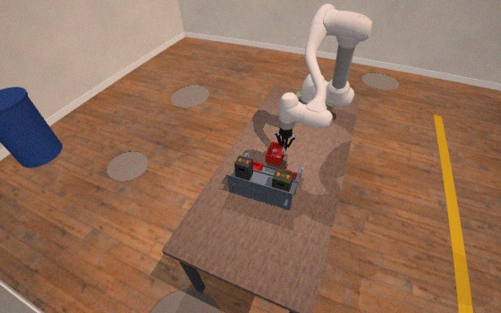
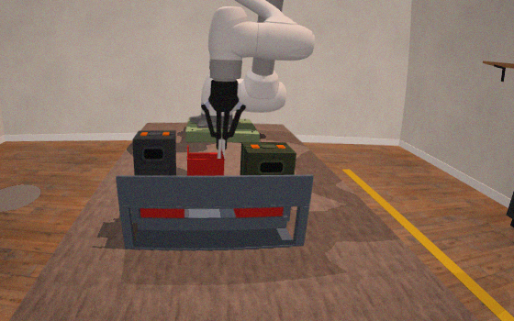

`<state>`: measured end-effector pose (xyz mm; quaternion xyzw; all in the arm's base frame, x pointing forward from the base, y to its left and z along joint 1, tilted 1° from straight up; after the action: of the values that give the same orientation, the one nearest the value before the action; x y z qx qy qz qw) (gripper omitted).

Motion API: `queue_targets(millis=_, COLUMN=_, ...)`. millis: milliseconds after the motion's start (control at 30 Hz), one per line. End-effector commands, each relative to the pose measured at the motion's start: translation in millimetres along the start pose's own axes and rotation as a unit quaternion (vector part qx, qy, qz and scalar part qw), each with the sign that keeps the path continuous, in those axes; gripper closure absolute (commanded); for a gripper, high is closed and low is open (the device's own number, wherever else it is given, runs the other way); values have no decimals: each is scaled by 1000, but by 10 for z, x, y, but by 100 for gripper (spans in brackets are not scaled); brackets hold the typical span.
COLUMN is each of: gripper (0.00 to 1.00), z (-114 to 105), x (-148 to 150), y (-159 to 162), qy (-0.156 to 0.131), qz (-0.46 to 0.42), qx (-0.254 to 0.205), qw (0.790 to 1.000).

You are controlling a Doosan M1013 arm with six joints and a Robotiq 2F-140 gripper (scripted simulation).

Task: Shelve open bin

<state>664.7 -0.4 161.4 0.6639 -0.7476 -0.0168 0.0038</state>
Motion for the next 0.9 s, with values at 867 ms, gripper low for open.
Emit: queue_targets(millis=867, gripper=100, z=-76, x=-47, y=-258, qy=17, qz=0, qx=-95, qw=995)
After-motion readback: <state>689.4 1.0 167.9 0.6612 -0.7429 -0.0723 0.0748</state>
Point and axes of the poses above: the point where the finger pads meet when closed, its own z axis out along the fingers, its own x axis across the jaws, y = z × x, the point moved 9 cm from there along -z, back along the fingers, and after that the axes turned 10 degrees about z, right-handed, at the moved point
